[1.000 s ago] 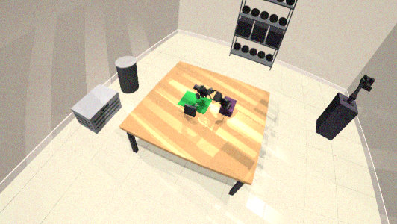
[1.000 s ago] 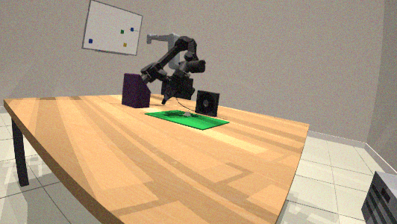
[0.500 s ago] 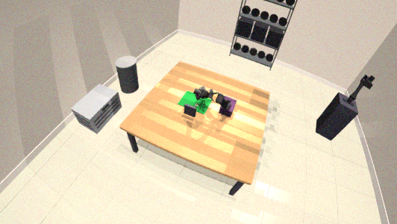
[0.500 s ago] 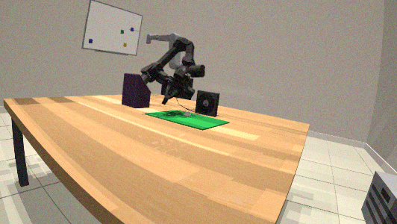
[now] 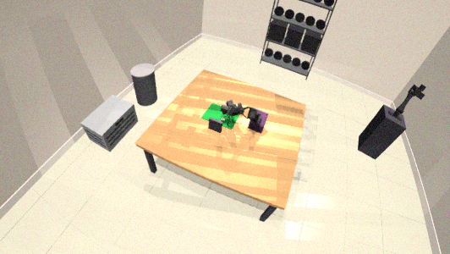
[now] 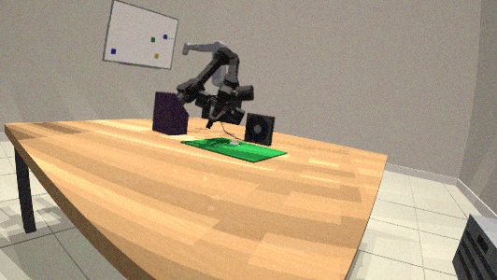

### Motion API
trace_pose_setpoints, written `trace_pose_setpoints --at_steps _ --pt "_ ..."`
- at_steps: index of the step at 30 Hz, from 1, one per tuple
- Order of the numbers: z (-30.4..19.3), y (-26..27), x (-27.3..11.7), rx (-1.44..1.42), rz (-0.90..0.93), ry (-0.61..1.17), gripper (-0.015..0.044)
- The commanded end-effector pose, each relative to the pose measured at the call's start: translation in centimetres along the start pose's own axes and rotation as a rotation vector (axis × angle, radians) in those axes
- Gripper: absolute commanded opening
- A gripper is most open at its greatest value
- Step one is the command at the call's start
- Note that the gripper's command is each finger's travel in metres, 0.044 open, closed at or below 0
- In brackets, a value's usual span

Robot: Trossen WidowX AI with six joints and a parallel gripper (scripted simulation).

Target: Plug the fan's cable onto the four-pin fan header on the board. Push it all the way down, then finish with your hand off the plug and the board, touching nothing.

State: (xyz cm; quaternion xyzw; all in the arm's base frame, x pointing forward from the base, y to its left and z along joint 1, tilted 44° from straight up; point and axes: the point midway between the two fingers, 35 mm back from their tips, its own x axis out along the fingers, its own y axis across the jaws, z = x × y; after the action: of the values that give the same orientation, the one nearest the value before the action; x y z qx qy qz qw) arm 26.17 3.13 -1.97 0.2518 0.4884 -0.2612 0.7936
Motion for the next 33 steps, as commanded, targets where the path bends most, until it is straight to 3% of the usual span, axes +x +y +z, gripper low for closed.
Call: trace_pose_setpoints --at_steps 1,33 --pt "0.1 0.0 -0.3 0.026 0.015 -0.057 0.0000" --pt "0.3 0.1 -3.7 0.269 0.237 -0.398 0.0000"
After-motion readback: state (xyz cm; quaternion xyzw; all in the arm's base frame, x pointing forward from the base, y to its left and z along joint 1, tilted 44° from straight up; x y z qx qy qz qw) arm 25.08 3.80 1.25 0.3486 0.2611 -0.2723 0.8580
